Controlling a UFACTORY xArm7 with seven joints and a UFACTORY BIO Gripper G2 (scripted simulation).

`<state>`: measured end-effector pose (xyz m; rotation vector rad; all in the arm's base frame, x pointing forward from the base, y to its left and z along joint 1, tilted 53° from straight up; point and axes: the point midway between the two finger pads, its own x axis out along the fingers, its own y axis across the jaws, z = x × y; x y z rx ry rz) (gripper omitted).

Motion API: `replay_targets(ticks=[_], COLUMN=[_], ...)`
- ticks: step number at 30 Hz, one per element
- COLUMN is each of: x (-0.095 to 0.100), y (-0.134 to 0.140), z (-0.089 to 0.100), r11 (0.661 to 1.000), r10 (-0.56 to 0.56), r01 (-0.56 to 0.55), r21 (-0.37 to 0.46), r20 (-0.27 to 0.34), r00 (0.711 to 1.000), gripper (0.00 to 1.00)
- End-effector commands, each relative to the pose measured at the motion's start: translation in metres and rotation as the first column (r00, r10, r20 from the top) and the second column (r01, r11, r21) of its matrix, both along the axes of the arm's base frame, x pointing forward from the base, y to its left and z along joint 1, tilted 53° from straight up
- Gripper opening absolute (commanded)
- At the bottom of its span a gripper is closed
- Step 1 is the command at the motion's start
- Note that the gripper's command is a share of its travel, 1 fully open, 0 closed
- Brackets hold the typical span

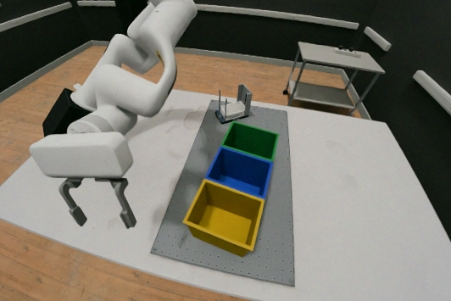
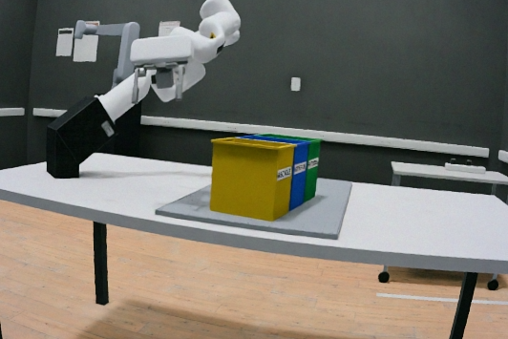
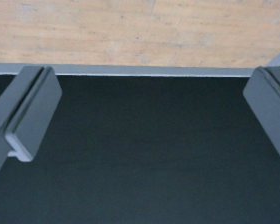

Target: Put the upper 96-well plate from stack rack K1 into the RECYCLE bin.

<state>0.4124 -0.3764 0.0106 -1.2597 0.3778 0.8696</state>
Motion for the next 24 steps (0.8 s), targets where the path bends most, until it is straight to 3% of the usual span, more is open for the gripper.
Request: replay_targets(ticks=[1, 8, 16, 24], x=[-0.001, -0.004, -0.007, -0.012], y=[-0.005, -0.002, 0.003, 0.021], z=[0.016, 0.040, 0.054, 0.077], r11=[0.994, 0.964, 0.930, 0.844], r10=[-0.108, -0.263, -0.357, -0.500], r01=[0.108, 0.263, 0.358, 0.499], r21=[-0.005, 0.034, 0.079, 0.196], r20=[-0.015, -0.021, -0.027, -0.049], r00=[0.994, 0.965, 0.934, 0.865], gripper=[0.37, 0.37, 0.37, 0.37])
